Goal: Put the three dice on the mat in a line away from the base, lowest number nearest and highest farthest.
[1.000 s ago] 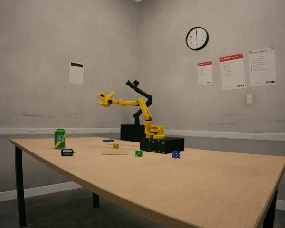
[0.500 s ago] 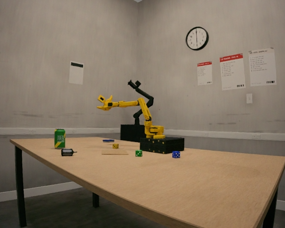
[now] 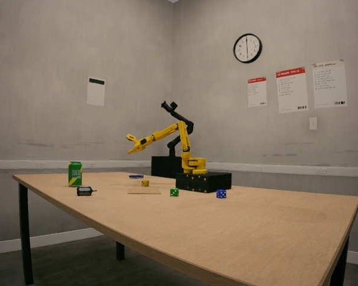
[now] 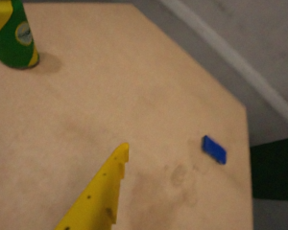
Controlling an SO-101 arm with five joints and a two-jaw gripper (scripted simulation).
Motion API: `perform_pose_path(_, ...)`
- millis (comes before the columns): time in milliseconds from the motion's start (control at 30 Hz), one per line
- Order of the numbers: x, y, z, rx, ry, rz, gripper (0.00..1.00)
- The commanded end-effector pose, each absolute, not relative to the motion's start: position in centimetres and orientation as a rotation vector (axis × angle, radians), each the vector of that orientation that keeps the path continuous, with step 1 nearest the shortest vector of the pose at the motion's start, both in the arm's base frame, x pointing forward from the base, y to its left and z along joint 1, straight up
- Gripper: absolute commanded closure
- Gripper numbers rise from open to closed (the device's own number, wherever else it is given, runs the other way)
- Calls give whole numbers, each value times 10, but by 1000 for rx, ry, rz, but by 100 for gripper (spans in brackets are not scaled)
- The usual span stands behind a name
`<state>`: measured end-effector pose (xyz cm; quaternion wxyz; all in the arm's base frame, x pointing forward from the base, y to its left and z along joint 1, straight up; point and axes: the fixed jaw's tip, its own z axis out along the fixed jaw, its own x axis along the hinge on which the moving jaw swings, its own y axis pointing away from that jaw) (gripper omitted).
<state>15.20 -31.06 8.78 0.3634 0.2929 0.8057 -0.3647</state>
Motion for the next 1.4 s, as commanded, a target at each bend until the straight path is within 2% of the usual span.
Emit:
perform_pose_path(0, 146, -286, 74, 835, 2066, -858, 35)
perform_pose_path(233, 126, -229, 23, 1126, 2140, -593, 48)
perform_pose_path(467, 105, -180, -9, 1367, 2175, -412, 58)
perform_pose_path(867, 89, -147, -26, 1524, 2187, -311, 65)
perform_pose_path(1367, 91, -151, -26, 1534, 2191, -304, 65)
